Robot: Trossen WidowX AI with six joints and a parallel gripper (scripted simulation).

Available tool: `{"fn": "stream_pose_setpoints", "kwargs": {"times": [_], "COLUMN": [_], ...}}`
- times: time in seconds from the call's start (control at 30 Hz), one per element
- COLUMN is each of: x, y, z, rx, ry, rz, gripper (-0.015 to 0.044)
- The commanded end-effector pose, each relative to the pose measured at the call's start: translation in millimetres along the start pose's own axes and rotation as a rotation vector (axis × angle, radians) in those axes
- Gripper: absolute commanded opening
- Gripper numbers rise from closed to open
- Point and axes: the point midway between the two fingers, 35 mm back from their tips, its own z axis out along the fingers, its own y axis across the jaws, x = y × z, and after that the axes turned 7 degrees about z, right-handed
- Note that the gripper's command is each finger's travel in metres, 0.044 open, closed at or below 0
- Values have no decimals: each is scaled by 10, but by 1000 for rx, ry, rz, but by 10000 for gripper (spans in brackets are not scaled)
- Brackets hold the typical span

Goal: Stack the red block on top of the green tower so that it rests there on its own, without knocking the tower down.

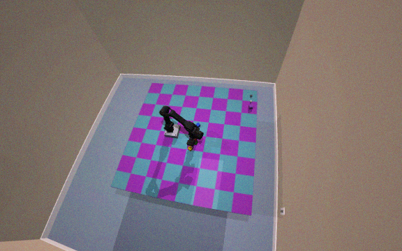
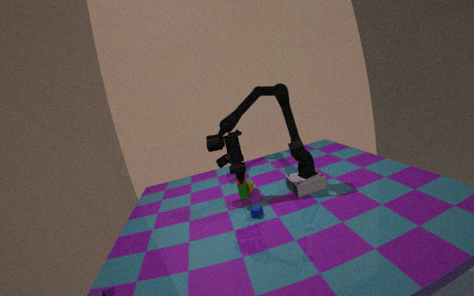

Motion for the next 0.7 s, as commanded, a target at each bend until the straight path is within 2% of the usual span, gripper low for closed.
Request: {"fn": "stream_pose_setpoints", "kwargs": {"times": [0.0,0.33,0.67], "x": [-2,-2,-2], "y": [0,0,0], "z": [3,3,3], "rx": [0,0,0], "ry": [-1,-1,-1], "rz": [0,0,0], "gripper": [184,440,440]}}
